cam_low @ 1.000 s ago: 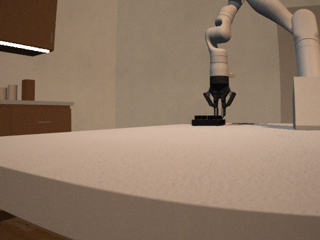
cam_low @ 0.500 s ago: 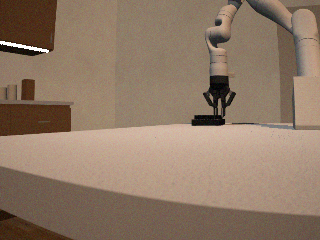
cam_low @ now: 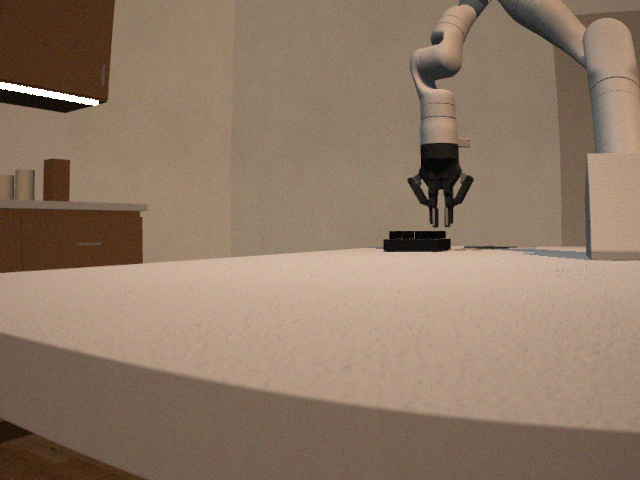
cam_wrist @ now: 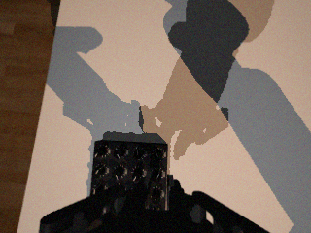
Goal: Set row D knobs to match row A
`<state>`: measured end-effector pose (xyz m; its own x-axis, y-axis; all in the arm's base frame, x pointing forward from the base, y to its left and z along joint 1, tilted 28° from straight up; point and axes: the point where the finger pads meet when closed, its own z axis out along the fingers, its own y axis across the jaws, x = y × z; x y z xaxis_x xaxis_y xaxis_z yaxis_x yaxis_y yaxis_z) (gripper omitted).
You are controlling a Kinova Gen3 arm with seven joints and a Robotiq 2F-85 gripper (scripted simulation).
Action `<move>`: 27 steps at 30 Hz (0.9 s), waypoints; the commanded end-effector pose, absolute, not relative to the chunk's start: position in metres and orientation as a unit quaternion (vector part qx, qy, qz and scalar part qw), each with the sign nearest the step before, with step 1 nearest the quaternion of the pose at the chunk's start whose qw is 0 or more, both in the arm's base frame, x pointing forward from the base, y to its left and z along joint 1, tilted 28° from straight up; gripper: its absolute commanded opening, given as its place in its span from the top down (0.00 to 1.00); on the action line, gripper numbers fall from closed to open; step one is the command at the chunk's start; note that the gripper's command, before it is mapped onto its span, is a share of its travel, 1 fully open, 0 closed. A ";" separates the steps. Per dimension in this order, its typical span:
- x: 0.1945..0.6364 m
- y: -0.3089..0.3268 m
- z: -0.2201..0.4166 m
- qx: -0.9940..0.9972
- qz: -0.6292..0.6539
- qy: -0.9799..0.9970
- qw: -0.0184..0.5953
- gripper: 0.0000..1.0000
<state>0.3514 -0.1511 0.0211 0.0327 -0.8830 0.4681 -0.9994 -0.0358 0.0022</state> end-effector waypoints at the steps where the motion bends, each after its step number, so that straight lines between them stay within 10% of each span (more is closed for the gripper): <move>1: 0.356 -0.149 0.028 0.698 0.178 -0.674 0.163 0.81; 27: 0.356 -0.148 0.054 0.692 0.180 -0.680 0.162 0.81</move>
<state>0.3530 -0.1429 0.0444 0.0292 -0.8832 0.4681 -0.9994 -0.0355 -0.0047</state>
